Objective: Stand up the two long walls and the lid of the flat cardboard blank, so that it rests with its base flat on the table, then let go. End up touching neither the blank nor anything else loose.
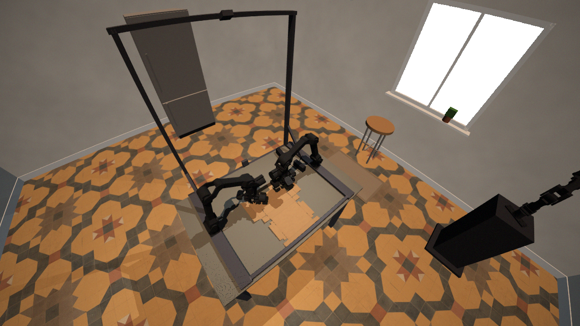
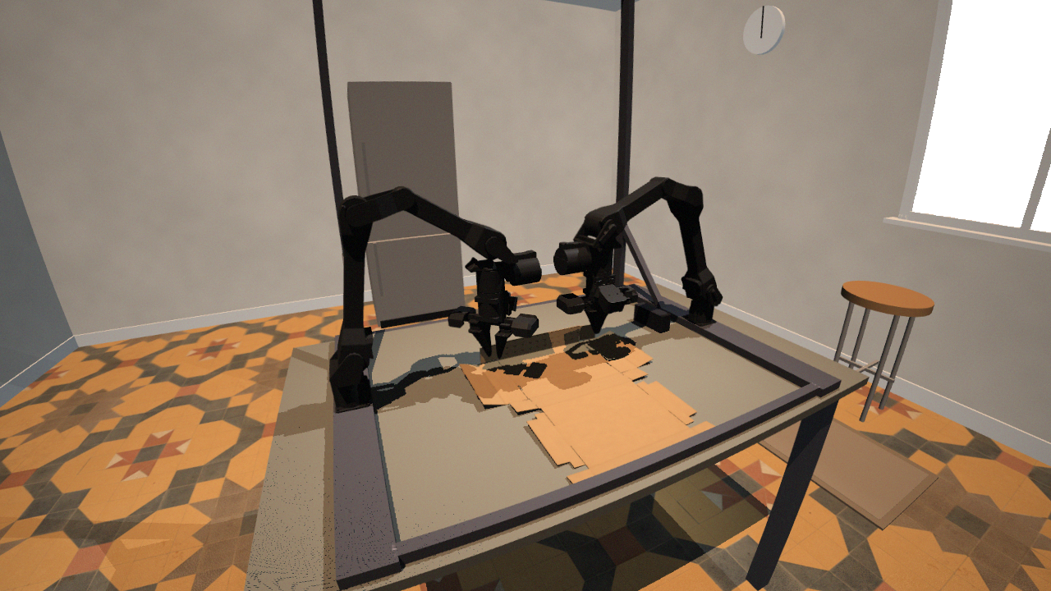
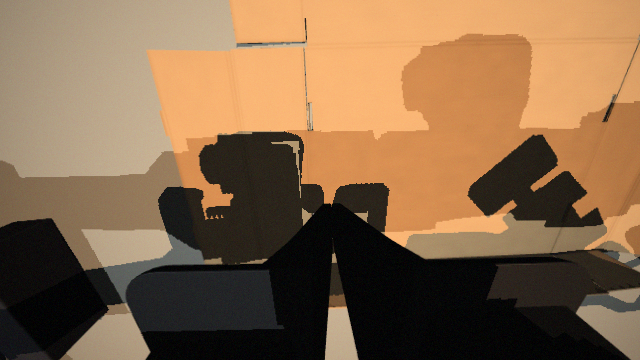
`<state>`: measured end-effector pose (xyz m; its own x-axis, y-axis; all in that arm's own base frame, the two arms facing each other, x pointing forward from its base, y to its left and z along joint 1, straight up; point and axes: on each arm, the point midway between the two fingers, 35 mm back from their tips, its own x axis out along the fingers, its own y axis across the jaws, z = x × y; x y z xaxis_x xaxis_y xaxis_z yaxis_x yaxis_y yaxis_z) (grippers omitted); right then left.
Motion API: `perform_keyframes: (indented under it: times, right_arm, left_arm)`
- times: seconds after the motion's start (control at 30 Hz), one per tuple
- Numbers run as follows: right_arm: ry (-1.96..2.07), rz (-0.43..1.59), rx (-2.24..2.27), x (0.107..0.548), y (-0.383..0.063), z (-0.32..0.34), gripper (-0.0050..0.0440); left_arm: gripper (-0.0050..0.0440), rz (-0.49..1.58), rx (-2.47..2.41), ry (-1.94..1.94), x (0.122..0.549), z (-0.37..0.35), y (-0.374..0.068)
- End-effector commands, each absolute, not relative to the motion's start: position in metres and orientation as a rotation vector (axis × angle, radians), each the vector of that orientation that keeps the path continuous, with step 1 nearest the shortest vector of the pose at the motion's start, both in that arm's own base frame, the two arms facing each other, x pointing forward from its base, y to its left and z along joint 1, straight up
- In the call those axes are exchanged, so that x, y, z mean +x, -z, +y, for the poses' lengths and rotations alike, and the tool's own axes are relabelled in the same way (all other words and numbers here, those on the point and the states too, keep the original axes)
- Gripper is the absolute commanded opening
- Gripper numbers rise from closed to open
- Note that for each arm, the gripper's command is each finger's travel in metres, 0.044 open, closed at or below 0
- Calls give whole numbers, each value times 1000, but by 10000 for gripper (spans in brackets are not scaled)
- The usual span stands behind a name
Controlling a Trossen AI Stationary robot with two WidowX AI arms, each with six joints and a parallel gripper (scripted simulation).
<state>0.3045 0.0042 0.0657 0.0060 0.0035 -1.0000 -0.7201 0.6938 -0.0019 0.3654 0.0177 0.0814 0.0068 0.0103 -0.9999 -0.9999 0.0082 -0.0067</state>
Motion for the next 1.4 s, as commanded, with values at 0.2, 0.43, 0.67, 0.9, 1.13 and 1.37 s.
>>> perform_keyframes:
  times: [0.2, 0.43, 0.67, 0.9, 1.13, 1.37]
  right_arm:
    - [-250, 1532, -258, 316, -69, -3, 98]
    - [-55, 1545, -59, 320, -68, -7, 98]
    - [186, 1537, 186, 324, -67, -12, 98]
    - [413, 1504, 418, 328, -66, -17, 98]
    - [618, 1453, 628, 332, -65, -21, 98]
    - [841, 1372, 856, 336, -64, -26, 98]
  left_arm:
    - [0, 1185, -1203, -1190, 348, 19, -86]
    - [0, 1185, -1202, -1190, 340, 19, -84]
    - [0, 1185, -1201, -1190, 329, 19, -82]
    - [0, 1186, -1201, -1190, 319, 20, -80]
    - [0, 1186, -1201, -1191, 309, 19, -78]
    - [0, 1187, -1201, -1191, 298, 19, -75]
